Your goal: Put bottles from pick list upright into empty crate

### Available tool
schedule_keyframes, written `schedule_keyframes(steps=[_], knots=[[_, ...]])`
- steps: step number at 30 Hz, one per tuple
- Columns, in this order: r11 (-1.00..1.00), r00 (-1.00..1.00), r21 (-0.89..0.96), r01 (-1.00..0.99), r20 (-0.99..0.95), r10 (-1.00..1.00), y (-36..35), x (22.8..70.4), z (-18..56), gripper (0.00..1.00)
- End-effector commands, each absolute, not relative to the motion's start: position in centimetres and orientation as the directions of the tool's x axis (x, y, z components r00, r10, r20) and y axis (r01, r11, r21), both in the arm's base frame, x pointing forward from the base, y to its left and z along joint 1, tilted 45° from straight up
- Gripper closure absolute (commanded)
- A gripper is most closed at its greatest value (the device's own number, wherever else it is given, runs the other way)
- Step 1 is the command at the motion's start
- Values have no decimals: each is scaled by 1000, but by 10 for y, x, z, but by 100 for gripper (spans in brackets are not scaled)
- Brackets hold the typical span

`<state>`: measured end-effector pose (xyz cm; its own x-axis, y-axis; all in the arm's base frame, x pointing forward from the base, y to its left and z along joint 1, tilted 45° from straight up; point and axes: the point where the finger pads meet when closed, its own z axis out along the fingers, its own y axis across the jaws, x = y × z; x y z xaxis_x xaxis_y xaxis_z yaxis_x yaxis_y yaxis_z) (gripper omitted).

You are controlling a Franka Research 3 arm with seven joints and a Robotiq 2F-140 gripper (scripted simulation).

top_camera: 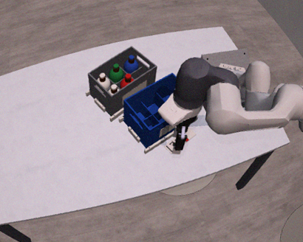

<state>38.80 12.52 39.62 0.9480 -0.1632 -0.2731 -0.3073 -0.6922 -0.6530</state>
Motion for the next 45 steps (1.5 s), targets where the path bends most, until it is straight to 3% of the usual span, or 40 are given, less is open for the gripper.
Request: schedule_keyframes(steps=[1, 15, 24, 45], knots=[[-699, 959, -662, -271, -246, -139, 124, 388, 396, 62], [-699, 959, -662, -271, -246, -139, 124, 388, 396, 62], [-634, 849, -570, -523, -418, -324, 114, 364, 359, 62], [-465, 589, -372, -804, -610, -530, 97, 319, 289, 62]])
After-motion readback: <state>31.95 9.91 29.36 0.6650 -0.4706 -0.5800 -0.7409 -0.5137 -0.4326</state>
